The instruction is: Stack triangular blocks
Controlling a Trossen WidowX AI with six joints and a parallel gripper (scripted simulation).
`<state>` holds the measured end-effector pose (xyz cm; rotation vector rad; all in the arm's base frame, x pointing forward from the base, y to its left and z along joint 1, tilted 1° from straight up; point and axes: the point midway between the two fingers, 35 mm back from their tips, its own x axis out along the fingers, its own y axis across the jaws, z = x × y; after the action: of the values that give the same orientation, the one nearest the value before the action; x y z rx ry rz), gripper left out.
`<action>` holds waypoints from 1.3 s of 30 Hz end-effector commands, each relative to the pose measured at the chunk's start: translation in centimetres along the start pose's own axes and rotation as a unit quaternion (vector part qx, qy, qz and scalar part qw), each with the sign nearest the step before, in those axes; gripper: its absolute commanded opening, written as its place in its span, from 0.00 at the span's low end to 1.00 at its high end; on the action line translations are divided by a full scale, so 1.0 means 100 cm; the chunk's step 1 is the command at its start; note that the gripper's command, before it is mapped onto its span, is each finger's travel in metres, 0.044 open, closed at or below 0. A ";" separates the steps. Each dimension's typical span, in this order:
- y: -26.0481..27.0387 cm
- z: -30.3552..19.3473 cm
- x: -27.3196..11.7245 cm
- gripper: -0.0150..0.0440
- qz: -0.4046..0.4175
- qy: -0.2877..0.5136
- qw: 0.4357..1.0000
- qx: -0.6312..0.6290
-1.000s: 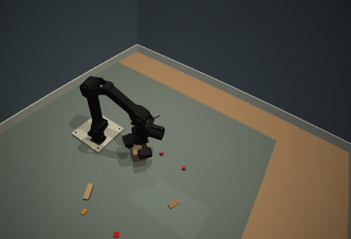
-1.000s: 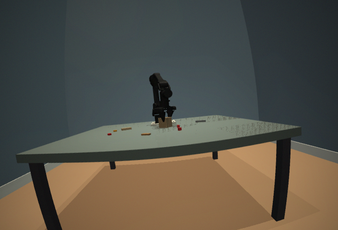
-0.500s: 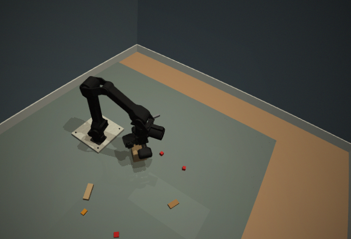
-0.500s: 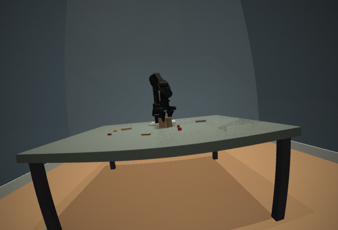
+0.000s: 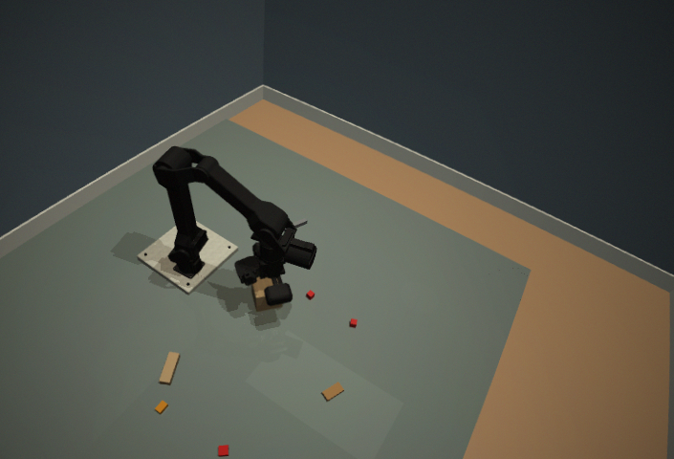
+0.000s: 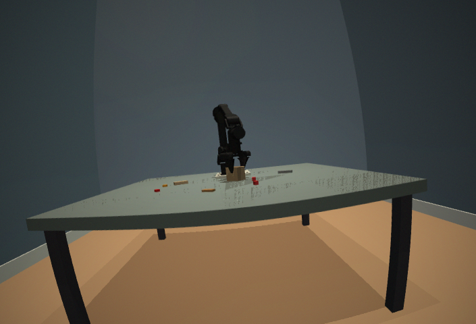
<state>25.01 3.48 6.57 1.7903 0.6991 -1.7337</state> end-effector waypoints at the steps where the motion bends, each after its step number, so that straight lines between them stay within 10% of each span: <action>1: 0.000 0.000 0.000 1.00 0.000 0.000 1.000 0.000; 15: 0.000 0.000 -0.108 1.00 0.000 0.000 1.000 0.000; 39: 0.002 -0.002 -0.106 1.00 0.004 0.006 1.000 -0.002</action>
<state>24.88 3.57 17.16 1.7972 0.6996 -1.7198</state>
